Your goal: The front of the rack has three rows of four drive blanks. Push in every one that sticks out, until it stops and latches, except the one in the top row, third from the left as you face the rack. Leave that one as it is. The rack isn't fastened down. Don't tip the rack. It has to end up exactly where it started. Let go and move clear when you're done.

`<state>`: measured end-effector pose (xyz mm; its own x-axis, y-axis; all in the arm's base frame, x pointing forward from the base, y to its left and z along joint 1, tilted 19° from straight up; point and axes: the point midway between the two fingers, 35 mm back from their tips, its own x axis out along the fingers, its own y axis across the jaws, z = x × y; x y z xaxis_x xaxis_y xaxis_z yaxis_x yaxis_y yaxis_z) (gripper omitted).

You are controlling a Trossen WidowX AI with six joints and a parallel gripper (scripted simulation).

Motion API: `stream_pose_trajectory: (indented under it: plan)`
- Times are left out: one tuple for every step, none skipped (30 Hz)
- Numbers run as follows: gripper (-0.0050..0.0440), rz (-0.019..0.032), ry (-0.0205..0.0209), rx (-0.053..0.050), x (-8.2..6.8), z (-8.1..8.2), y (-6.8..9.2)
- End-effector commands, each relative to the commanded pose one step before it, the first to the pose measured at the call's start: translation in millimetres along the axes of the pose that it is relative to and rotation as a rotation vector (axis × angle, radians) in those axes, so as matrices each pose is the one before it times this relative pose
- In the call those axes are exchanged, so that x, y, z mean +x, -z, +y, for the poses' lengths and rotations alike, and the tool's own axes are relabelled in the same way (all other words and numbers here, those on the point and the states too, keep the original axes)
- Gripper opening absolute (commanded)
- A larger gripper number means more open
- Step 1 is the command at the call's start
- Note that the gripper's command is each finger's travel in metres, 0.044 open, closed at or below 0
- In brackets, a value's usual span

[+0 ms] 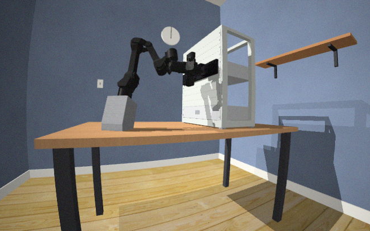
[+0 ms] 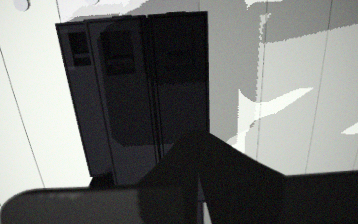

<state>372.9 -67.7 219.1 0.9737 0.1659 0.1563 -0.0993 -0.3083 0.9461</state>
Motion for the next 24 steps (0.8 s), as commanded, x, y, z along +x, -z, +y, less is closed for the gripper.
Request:
stream_pose_trajectory:
  plan:
    - [0.0,0.00493,-0.01865,-0.0147,3.2,8.09,0.98]
    - [0.0,0.0,0.0,0.0,0.0,0.0,0.0]
    - [0.0,0.0,0.0,0.0,0.1,0.04,0.0]
    - [0.0,0.0,0.0,0.0,0.55,0.25,-0.02]
    - [0.0,0.0,0.0,0.0,1.13,0.52,-0.04]
    - [0.0,0.0,0.0,0.0,1.58,0.73,-0.05]
    - [0.0,0.0,0.0,0.0,1.74,0.8,-0.06]
    - [0.0,0.0,0.0,0.0,1.57,0.72,-0.05]
    - [0.0,0.0,0.0,0.0,0.0,0.0,0.0]
    - [0.0,0.0,0.0,0.0,0.0,0.0,0.0]
    - [0.0,0.0,0.0,0.0,1.12,0.52,-0.03]
    - [0.0,0.0,0.0,0.0,0.54,0.25,-0.01]
    - [0.0,0.0,0.0,0.0,0.1,0.04,0.0]
    - [0.0,0.0,0.0,0.0,0.0,0.0,0.0]
    - [0.0,0.0,0.0,0.0,0.0,0.0,0.0]
    - [0.0,0.0,0.0,0.0,0.0,0.0,0.0]
    - [0.0,0.0,0.0,0.0,0.0,0.0,0.0]
    - [0.0,0.0,0.0,0.0,0.0,0.0,0.0]
    - [0.0,0.0,0.0,0.0,0.0,0.0,0.0]
    - [0.0,0.0,0.0,0.0,0.0,0.0,0.0]
    - [0.0,0.0,0.0,0.0,0.0,0.0,0.0]
    - [0.0,0.0,0.0,0.0,0.0,0.0,0.0]
    - [0.0,0.0,0.0,0.0,0.0,0.0,0.0]
    - [0.0,0.0,0.0,0.0,0.0,0.0,0.0]
